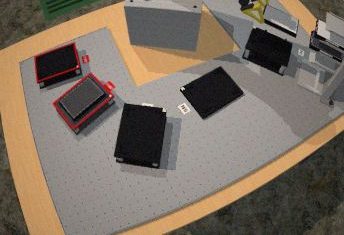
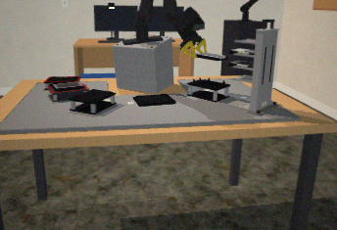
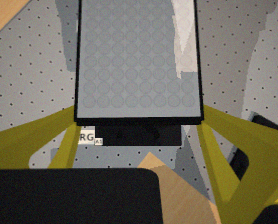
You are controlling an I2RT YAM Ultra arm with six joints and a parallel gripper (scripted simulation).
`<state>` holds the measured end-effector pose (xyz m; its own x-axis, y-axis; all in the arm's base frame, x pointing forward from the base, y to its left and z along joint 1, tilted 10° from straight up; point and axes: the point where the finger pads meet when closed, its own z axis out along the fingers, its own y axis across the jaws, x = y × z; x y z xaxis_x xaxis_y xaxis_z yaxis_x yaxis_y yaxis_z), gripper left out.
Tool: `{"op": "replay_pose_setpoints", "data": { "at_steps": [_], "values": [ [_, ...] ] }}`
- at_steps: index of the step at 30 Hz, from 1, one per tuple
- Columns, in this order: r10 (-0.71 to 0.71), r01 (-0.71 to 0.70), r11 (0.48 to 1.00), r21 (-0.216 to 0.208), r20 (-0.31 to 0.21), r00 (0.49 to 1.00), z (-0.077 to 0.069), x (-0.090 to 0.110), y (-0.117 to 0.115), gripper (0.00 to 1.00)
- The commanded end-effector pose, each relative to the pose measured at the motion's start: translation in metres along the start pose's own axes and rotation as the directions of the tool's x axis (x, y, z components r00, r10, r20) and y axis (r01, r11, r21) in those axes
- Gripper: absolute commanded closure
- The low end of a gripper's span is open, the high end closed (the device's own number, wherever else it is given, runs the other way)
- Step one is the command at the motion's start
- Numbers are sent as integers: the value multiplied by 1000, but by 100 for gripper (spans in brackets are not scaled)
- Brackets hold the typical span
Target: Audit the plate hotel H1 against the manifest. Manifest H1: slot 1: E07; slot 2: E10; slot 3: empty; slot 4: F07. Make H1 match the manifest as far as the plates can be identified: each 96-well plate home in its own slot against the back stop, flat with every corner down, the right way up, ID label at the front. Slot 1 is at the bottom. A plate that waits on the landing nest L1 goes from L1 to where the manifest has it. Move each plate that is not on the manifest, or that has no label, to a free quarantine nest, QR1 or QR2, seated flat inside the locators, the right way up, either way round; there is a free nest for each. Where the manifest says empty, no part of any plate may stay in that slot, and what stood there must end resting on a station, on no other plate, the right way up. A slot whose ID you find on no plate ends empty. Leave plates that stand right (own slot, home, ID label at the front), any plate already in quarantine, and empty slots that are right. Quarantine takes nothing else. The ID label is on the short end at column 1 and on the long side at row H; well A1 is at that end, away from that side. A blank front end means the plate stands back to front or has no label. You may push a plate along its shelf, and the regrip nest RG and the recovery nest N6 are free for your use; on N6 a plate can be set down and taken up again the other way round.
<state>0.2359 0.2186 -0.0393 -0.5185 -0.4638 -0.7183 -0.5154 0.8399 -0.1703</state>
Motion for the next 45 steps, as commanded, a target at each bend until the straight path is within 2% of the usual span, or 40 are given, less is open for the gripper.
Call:
{"op": "replay_pose_setpoints", "data": {
  "at_steps": [1,2,3,5,19,20,22,36,37,39,45],
  "values": [
    [0,0,1000,3,10,1000,0,2,-3,14],
    [0,0,1000,3,10,1000,0,2,-3,14],
    [15,-15,1000,-1,41,999,-3,-8,-3,14],
    [6,-6,1000,0,25,1000,3,-4,0,14],
    [0,0,1000,3,9,1000,5,8,-3,14],
    [11,-11,1000,-9,47,999,2,-6,0,14],
    [2,-2,1000,-3,24,1000,7,2,1,14],
    [1,-1,1000,1,15,1000,11,10,-2,14],
    [14,-13,1000,-7,48,999,7,-1,0,14],
    [1,-1,1000,1,14,1000,12,12,-2,14],
    [1,-1,1000,-1,16,1000,13,13,-1,14]
  ]
}}
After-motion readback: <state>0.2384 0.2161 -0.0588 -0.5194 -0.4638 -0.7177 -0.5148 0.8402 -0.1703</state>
